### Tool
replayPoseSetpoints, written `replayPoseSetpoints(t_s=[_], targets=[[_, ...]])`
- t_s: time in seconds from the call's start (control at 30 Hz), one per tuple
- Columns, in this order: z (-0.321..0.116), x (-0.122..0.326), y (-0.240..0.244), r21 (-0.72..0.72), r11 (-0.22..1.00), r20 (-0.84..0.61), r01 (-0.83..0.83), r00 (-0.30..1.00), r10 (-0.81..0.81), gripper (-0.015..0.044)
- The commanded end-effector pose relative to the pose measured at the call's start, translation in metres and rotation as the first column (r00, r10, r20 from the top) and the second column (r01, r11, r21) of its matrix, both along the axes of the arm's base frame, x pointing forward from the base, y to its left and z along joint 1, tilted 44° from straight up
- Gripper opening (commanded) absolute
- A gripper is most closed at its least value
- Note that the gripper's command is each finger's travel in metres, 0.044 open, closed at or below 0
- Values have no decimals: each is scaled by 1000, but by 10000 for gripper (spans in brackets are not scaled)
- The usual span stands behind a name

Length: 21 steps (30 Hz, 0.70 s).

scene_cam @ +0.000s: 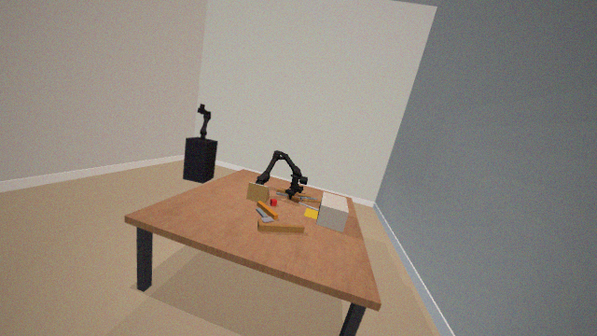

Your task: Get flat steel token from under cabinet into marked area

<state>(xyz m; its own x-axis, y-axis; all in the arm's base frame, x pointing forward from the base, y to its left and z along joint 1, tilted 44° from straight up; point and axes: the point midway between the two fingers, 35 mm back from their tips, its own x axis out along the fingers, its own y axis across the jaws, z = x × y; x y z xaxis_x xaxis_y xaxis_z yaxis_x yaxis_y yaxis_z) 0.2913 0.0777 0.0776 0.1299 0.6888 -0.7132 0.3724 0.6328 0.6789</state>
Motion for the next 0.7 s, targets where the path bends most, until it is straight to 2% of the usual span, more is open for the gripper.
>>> replayPoseSetpoints(t_s=[0.0, 0.67], targets=[[0, 6, -2, -1, 1000, 6, -1, 1000, 1, 0], [-4, 29, -10, -1, 1000, 6, 0, 1000, 0, 0]])
